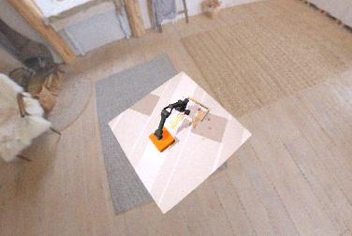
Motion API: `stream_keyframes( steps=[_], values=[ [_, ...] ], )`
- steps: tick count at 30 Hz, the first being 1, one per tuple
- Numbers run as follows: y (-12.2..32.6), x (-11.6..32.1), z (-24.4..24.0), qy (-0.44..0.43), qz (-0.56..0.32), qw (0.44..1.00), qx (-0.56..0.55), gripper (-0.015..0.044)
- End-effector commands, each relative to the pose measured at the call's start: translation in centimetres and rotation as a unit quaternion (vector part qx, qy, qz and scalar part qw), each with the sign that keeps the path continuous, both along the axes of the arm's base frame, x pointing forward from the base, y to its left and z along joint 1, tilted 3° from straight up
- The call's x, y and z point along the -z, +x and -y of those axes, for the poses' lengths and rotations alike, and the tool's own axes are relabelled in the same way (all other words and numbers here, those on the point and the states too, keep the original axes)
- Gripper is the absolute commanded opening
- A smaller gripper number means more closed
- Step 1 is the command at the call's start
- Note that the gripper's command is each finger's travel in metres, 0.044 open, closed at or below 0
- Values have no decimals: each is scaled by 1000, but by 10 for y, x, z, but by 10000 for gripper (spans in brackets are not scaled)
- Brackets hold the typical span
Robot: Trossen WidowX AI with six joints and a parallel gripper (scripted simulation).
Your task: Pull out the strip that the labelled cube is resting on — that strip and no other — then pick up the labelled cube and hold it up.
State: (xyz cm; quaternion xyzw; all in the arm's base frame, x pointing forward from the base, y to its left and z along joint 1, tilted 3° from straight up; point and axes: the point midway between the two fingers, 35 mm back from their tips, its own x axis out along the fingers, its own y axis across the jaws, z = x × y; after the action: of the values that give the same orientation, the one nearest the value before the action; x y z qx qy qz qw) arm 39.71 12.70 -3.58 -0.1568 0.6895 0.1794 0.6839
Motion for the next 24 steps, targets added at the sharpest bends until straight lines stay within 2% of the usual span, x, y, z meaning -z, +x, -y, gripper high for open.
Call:
stream_keyframes(
  steps=[1, 19, 23, 24],
  values=[
    [-1, 6, 0, 0, -1, 1000, 1, 250],
    [-3, 33, -1, 0, -1, 1000, 1, 250],
    [-1, 30, -1, 0, -1, 1000, -1, 145],
    [-1, 30, -1, 0, -1, 1000, -1, 138]
  ],
)
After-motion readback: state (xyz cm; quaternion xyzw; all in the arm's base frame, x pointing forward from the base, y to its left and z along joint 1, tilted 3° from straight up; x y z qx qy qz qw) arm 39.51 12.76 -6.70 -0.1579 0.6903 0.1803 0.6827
